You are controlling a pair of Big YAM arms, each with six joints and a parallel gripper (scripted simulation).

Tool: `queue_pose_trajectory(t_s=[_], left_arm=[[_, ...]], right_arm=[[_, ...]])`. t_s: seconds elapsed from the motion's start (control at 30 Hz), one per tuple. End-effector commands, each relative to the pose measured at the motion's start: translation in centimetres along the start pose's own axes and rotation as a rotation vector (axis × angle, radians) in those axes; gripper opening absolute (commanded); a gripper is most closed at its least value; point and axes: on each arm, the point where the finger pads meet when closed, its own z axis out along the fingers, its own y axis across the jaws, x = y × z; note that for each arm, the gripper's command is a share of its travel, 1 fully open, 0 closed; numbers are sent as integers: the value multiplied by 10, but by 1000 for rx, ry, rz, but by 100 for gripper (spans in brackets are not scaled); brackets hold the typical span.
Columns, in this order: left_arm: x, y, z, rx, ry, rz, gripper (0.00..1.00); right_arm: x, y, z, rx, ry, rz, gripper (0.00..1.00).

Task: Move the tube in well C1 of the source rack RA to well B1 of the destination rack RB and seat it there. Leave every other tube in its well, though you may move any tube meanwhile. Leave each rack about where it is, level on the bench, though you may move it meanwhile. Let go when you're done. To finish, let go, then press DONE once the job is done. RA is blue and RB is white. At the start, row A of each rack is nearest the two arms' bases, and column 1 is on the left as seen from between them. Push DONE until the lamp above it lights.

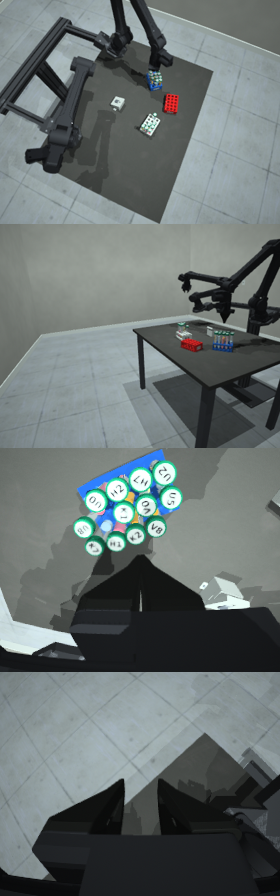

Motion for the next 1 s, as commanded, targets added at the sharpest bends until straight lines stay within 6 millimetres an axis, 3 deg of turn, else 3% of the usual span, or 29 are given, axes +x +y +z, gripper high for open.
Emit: queue_pose_trajectory(t_s=[0.0, 0.97], left_arm=[[-23, -25, -6, 21, -31, -33, 0], [-51, -102, 4, 20, -20, -33, 0]], right_arm=[[-8, 9, -11, -29, -16, 9, 30], [-8, 9, -11, -29, -16, 9, 30]])
